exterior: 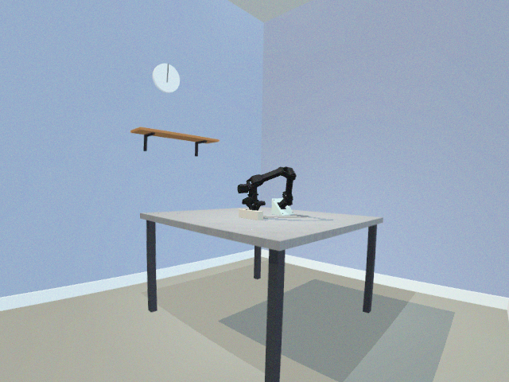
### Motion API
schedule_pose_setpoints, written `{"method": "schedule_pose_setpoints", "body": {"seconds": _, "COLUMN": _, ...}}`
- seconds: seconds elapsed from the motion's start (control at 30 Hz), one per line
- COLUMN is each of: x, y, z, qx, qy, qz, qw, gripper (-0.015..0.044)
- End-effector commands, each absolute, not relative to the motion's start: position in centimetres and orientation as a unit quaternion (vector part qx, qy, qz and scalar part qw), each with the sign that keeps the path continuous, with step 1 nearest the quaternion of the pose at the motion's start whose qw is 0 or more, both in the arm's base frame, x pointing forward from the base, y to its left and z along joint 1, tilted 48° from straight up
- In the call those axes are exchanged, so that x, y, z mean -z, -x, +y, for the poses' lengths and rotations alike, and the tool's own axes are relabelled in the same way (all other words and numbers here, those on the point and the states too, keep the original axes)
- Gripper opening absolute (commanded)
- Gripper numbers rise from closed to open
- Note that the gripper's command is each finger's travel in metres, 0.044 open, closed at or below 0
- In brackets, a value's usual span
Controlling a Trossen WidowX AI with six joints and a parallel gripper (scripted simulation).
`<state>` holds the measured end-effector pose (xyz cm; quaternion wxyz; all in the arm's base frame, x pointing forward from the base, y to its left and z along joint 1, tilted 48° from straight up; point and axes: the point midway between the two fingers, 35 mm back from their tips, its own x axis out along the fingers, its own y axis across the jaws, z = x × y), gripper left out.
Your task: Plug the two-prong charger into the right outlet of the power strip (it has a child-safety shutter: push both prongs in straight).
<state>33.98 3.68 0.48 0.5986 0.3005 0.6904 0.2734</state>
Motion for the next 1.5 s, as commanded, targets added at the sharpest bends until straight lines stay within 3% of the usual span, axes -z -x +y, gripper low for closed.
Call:
{"method": "schedule_pose_setpoints", "body": {"seconds": 0.0, "x": -0.5, "y": -34.5, "z": 3.7, "qx": -0.274, "qy": -0.301, "qz": 0.687, "qw": 0.602, "gripper": 0.0000}}
{"method": "schedule_pose_setpoints", "body": {"seconds": 1.47, "x": -0.4, "y": -35.3, "z": 3.8, "qx": -0.274, "qy": -0.301, "qz": 0.687, "qw": 0.602, "gripper": 0.0000}}
